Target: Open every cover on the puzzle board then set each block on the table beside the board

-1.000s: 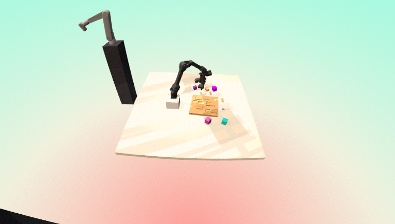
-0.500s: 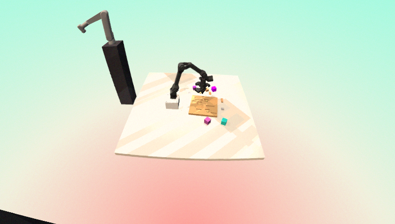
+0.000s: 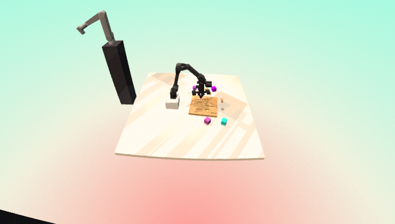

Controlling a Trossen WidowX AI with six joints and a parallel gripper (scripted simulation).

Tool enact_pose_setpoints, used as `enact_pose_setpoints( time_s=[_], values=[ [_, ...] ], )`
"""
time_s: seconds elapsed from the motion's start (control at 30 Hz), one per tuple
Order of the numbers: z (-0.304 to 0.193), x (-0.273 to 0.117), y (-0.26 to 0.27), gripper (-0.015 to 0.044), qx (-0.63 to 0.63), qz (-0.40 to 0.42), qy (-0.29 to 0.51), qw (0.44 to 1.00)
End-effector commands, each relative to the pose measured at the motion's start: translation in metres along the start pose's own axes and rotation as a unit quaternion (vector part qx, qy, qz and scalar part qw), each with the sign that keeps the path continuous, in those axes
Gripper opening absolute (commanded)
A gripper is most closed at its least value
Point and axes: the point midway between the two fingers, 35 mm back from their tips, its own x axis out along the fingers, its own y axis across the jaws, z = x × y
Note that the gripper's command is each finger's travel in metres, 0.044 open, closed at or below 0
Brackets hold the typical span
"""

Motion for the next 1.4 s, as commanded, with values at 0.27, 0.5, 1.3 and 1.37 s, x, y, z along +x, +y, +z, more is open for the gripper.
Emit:
enact_pose_setpoints(
  time_s=[0.27,0.5,1.3,1.37],
  values=[
    [-0.014,0.009,0.009,0.0000,0.061,0.002,0.000,0.998],
    [-0.014,0.040,0.010,0.0000,0.061,0.002,0.000,0.998],
    [-0.016,0.064,0.011,0.0000,0.061,0.002,0.000,0.998],
    [-0.015,0.064,0.011,0.0000,0.061,0.002,0.000,0.998]
  ],
)
